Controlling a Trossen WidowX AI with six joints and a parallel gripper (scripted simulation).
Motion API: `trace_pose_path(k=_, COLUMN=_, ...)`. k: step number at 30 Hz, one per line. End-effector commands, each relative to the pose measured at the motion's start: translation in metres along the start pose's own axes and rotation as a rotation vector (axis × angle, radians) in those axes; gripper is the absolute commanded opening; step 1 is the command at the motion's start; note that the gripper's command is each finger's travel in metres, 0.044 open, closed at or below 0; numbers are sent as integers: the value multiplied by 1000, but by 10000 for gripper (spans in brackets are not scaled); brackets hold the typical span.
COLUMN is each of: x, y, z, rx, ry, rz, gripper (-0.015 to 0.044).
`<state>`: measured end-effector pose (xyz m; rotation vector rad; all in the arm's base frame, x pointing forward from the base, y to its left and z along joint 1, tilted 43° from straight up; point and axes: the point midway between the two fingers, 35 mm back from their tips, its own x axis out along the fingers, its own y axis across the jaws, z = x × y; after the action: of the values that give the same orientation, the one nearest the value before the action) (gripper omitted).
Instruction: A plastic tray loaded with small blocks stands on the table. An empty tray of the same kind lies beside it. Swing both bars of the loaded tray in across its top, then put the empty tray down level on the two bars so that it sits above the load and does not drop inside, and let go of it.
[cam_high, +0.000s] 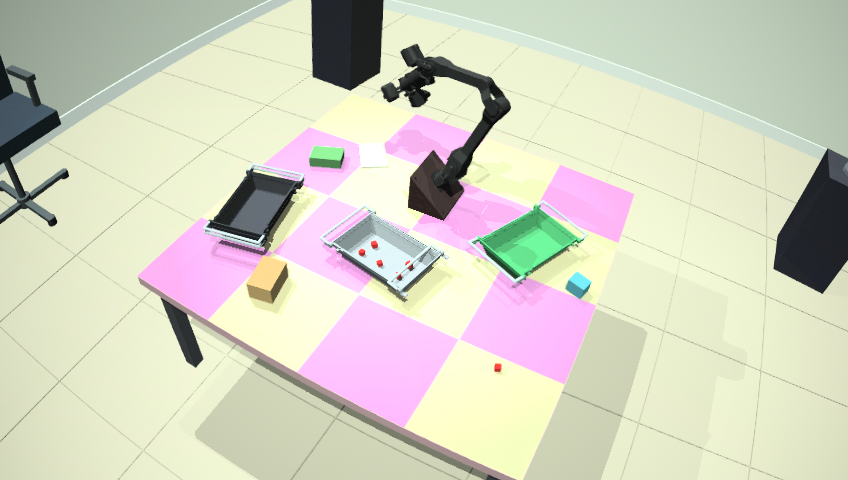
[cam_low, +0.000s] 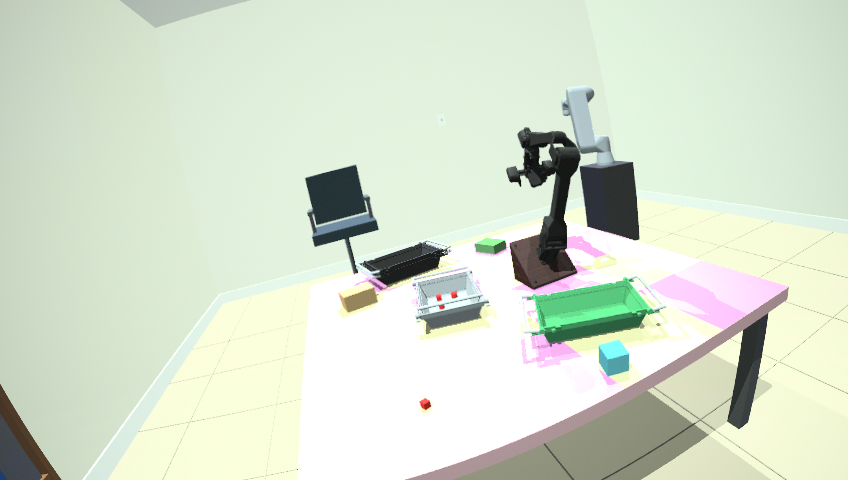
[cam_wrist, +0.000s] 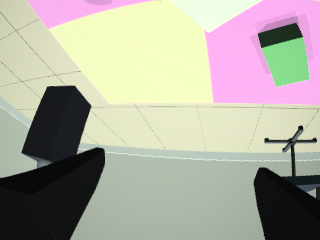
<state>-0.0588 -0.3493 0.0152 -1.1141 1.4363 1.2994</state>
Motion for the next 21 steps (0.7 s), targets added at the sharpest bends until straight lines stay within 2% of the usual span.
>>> trace_pose_path(k=1, x=0, y=0, z=0, rx=0, ry=0, rz=0, gripper=374)
trace_pose_path(k=8, x=0, y=-2, z=0, rx=-22, ry=-2, rz=-4, gripper=190)
trace_pose_path(k=12, x=1, y=-50, z=-4, rx=-460, ry=-25, rz=-76, gripper=88)
trace_pose_path(k=17, x=1, y=-122, z=3, rx=-1114, ry=-32, rz=-196, gripper=88)
trace_pose_path(k=21, x=1, y=-159, z=15, rx=-1446, ry=-27, rz=-256, gripper=88)
